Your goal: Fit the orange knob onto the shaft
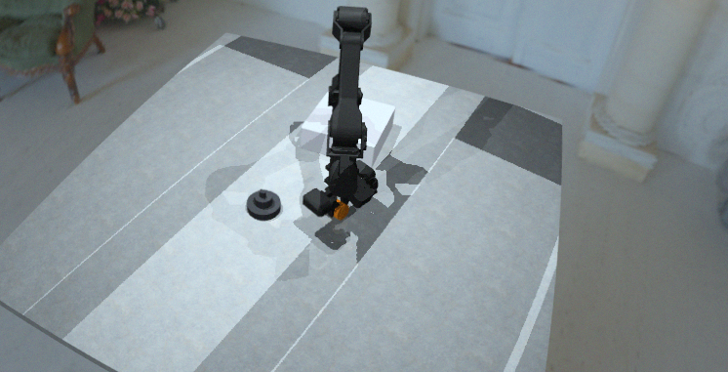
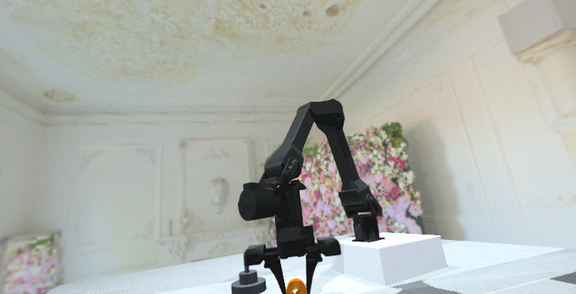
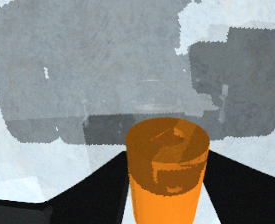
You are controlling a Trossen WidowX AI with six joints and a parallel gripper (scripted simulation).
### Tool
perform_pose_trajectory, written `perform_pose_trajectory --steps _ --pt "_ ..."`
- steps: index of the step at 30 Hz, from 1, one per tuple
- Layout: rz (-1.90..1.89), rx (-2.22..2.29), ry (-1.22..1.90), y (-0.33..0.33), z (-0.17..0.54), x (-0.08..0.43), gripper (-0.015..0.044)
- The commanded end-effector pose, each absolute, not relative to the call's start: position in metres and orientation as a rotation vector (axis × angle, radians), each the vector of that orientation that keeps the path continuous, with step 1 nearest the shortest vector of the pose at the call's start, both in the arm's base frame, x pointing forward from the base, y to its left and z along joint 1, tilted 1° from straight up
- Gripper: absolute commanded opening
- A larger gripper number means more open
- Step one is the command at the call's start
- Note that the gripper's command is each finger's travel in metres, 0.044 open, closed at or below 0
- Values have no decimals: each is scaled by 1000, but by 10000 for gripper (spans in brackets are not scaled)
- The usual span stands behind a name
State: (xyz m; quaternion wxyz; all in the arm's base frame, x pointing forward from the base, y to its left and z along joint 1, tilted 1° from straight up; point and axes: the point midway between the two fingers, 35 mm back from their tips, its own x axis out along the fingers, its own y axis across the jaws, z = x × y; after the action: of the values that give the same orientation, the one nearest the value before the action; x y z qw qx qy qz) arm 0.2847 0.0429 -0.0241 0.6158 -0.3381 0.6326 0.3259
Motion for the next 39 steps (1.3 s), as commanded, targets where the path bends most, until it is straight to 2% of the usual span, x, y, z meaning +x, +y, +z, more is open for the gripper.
perform_pose_trajectory --steps 1,39 --pt "772 -753 1401 40 -22 283 179" --pt "912 -442 811 5 -13 259 179"
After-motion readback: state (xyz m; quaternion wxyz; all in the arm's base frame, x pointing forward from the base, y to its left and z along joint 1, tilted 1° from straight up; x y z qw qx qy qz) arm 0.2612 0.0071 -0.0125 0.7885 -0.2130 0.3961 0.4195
